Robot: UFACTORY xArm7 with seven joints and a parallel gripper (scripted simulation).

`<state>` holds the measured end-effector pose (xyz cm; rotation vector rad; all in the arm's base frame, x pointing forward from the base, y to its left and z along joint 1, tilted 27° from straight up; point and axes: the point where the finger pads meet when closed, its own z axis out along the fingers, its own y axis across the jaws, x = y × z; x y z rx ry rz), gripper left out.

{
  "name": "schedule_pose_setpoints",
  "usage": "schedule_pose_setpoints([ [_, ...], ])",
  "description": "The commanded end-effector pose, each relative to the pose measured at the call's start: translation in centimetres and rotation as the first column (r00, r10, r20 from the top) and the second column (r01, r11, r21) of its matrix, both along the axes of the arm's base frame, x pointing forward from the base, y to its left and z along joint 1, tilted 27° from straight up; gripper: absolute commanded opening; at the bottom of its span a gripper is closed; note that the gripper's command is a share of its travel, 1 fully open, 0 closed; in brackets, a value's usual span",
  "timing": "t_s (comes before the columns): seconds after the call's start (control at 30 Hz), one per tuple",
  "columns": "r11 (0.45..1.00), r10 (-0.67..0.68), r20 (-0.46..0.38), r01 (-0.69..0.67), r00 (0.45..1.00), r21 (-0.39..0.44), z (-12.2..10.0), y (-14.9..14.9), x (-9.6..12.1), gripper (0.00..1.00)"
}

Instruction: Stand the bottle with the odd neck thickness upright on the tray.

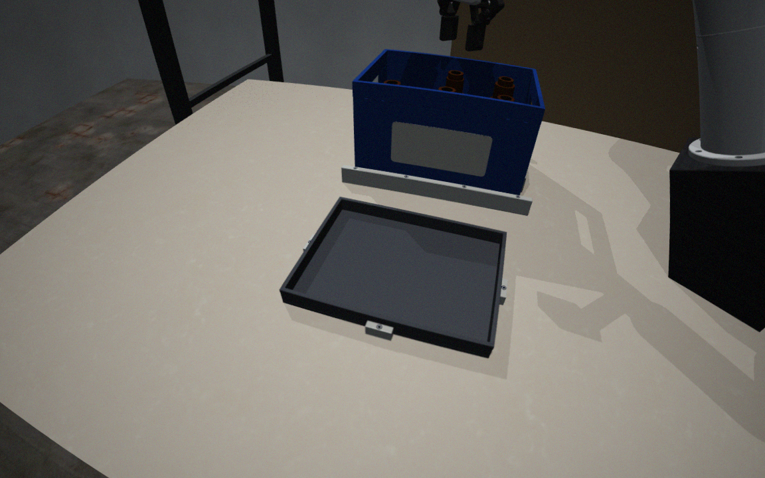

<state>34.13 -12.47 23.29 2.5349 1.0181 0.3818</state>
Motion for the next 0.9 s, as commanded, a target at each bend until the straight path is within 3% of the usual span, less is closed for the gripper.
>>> schedule_pose_setpoints([
  [0.0, 1.000, 0.000, 0.003, 0.000, 1.000, -0.001, -0.1, -0.1, 0.2, 0.65],
  [0.87, 1.000, 0.000, 0.003, 0.000, 1.000, -0.001, -2.3, -0.7, 1.2, 0.65],
])
